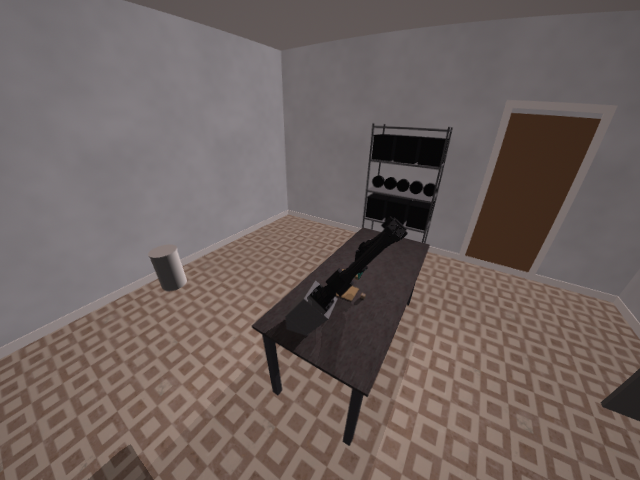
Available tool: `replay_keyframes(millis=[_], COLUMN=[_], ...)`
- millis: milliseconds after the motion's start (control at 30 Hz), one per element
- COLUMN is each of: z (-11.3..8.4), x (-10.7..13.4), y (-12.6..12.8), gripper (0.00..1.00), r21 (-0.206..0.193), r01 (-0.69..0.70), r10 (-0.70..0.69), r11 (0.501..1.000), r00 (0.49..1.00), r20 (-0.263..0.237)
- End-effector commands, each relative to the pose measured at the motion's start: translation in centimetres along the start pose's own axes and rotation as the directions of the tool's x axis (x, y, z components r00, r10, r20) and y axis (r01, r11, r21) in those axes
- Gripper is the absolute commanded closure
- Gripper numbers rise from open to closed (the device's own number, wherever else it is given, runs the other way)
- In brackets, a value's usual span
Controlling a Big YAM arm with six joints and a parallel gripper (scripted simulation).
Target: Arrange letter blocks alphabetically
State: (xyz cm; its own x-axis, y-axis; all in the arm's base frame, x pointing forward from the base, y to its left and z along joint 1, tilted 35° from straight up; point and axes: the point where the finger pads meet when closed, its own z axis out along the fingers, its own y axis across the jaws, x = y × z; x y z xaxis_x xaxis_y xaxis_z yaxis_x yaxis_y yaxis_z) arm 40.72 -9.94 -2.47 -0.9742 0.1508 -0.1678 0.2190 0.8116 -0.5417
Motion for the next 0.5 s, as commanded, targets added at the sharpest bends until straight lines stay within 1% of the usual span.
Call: replay_keyframes(millis=[0,67,133,200,233,267,333,367,400,467], z=[0.1,0.1,0.0,-0.4,-0.1,0.0,0.0,0.0,-0.4,-0.3], x=[1.6,2.4,3.0,3.2,3.4,3.6,3.6,3.9,4.1,4.5], y=[2.5,3.2,3.7,3.8,3.2,3.1,3.1,3.6,4.5,4.8], gripper=[0.8,0.8,0.8,0.8,0.8,0.8,0.8,0.8,0.8,0.8], r21=[0.0,0.005,0.01,0.016,0.017,0.019,0.019,0.023,0.027,0.031], r01=[0.274,0.37,0.466,0.559,0.603,0.645,0.645,0.735,0.763,0.816], r10=[-0.274,-0.37,-0.466,-0.559,-0.603,-0.645,-0.645,-0.736,-0.763,-0.816], r11=[0.962,0.929,0.885,0.829,0.798,0.764,0.764,0.677,0.646,0.578], r00=[0.961,0.929,0.884,0.829,0.798,0.764,0.764,0.677,0.646,0.578], r20=[0.016,0.017,0.017,0.016,0.013,0.01,0.01,0.002,0.001,-0.002])
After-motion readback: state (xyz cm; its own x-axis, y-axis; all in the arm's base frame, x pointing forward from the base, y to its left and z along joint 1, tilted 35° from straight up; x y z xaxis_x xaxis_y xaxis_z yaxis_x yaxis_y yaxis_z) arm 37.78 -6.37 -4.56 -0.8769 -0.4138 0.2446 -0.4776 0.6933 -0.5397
